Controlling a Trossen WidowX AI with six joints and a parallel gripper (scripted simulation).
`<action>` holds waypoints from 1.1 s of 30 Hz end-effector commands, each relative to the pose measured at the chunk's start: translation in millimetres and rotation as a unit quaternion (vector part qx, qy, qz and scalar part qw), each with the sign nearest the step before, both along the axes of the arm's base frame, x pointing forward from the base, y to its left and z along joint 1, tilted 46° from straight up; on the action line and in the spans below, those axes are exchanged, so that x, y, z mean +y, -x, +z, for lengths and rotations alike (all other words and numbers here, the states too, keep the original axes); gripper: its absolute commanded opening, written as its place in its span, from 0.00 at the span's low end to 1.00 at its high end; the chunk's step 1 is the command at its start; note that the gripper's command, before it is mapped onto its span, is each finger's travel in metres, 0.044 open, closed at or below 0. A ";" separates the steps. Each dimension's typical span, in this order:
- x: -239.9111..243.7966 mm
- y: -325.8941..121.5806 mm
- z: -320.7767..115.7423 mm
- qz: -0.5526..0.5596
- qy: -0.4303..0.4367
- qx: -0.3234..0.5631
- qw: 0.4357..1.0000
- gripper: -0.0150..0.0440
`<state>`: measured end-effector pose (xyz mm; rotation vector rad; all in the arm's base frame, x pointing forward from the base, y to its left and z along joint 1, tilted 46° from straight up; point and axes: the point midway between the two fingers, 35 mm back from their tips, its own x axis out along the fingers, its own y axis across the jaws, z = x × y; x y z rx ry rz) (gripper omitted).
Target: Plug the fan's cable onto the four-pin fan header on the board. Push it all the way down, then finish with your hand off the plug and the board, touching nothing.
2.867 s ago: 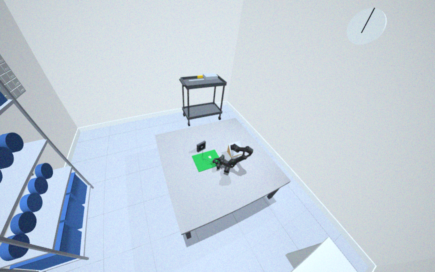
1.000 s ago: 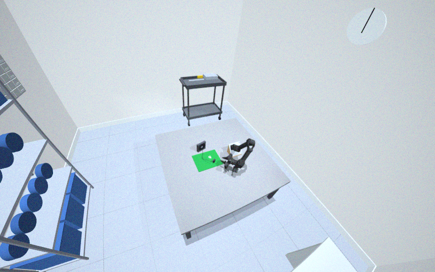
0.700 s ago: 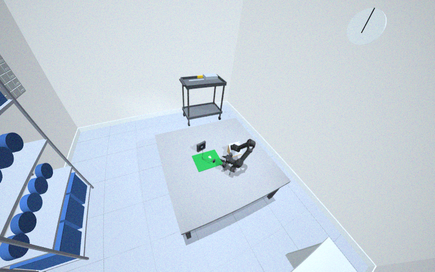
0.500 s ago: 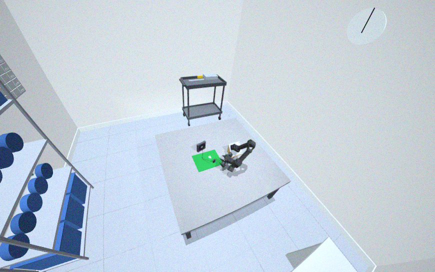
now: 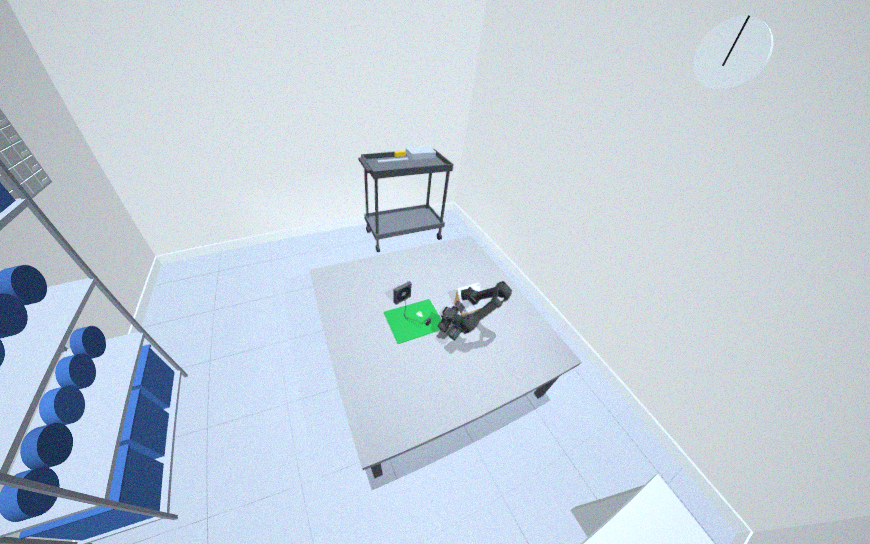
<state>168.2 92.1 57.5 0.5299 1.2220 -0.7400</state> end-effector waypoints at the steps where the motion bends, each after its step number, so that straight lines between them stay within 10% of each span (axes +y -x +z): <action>1: 0.4 1.1 -2.5 0.013 -0.026 0.042 0.999 0.60; 33: 8.0 -11.0 8.0 0.102 -0.305 0.164 0.933 0.60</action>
